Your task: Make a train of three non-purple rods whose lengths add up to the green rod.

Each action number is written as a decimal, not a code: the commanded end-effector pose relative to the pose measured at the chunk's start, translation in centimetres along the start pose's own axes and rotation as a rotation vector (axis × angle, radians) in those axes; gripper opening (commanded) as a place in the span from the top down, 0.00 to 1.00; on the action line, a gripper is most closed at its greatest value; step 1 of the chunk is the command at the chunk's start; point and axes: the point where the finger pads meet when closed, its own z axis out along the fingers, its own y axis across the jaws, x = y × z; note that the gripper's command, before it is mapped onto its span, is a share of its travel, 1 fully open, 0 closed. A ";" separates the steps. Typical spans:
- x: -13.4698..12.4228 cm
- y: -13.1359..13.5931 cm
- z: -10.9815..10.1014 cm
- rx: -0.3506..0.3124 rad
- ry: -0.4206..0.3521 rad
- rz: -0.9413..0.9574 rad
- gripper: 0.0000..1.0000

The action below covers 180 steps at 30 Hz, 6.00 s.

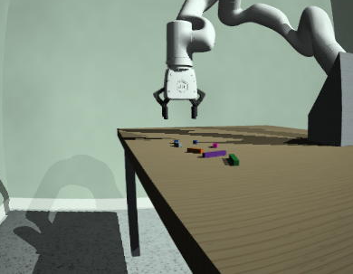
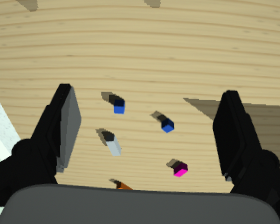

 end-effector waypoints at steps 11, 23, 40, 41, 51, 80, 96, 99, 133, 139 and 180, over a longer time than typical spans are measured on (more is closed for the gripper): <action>0.0 -0.1 -0.1 0.002 0.000 0.001 0.00; 0.0 -0.1 -0.1 0.002 0.000 0.001 0.00; 0.0 -0.1 -0.1 0.002 0.000 0.001 0.00; 0.0 -0.1 -0.1 0.002 0.000 0.001 0.00; 0.0 -0.1 -0.1 0.002 0.000 0.001 0.00; -6.2 -1.1 -0.2 0.003 -0.007 0.001 0.00; -17.0 -1.2 -0.2 0.002 -0.008 0.001 0.00; -19.1 -0.9 -0.2 0.002 -0.006 0.001 0.00; -23.9 -0.1 -0.1 0.002 0.000 0.001 0.00; -23.9 -0.1 -0.1 0.002 0.000 0.001 0.00; -23.9 -0.1 -0.1 0.002 0.000 0.001 0.00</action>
